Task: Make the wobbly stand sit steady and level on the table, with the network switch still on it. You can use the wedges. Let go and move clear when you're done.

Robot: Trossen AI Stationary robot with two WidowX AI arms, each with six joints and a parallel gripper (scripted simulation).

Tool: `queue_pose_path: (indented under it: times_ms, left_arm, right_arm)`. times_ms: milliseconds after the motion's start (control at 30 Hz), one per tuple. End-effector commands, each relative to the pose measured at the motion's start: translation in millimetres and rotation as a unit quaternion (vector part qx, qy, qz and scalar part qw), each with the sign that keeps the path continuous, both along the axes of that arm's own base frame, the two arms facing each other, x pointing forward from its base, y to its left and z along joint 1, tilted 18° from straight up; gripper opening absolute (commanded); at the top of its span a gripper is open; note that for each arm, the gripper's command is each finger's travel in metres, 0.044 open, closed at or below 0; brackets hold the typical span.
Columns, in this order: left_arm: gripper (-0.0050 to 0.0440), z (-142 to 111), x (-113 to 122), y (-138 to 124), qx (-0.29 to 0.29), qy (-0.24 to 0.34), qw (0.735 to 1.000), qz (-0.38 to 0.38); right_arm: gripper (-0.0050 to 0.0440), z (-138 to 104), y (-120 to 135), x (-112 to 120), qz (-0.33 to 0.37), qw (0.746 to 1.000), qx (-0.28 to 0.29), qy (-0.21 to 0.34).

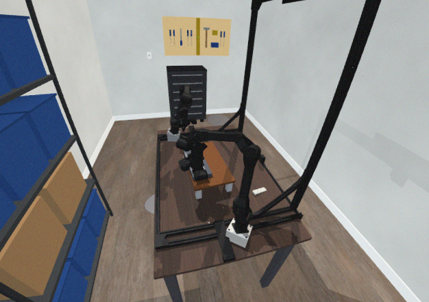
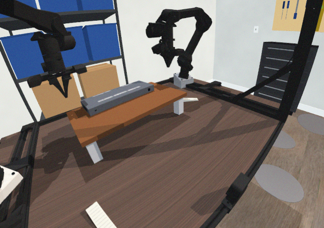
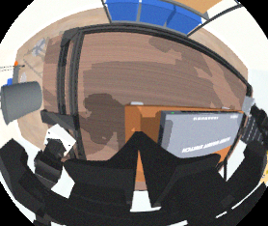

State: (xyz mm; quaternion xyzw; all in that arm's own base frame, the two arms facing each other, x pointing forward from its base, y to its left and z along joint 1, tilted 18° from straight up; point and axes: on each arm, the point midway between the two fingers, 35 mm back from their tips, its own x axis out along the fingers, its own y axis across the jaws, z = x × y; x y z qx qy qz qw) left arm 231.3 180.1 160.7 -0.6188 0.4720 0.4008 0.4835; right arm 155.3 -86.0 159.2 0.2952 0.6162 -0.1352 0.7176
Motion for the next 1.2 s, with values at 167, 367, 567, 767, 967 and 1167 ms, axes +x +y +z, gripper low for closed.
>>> queue_pose_path:
  times_ms: [167, 367, 567, 767, 967, 1167]
  left_arm:
    - [0.0000, -0.3, -0.2, -0.7, -0.003, 0.001, 1.000, 0.003]
    - [0.0000, -0.3, -0.2, -0.7, -0.003, 0.001, 1.000, 0.003]
    - [0.0000, -0.3, -0.2, -0.7, -0.003, 0.001, 1.000, 0.003]
    - [0.0000, -0.3, -0.2, -0.7, -0.003, 0.001, 1.000, 0.003]
    - [0.0000, -0.3, -0.2, -0.7, -0.003, 0.001, 1.000, 0.003]
    - [0.0000, 5.6, 6.8, 8.4, 0.025, -0.019, 0.999, -0.007]
  right_arm:
    - [0.0000, 0.0, 0.0, 0.0, 0.000, 1.000, 0.000, 0.000]
    - [0.0000, 0.0, 0.0, 0.0, 0.000, 1.000, 0.000, 0.000]
    - [0.0000, 0.0, 0.0, 0.0, 0.000, 1.000, 0.000, 0.000]
    - [0.0000, 0.0, 0.0, 0.0, 0.000, 1.000, 0.000, 0.000]
    - [0.0000, 0.0, 0.0, 0.0, 0.000, 1.000, 0.000, 0.000]
    - [0.0000, 0.0, 0.0, 0.0, 0.000, 1.000, 0.000, 0.000]
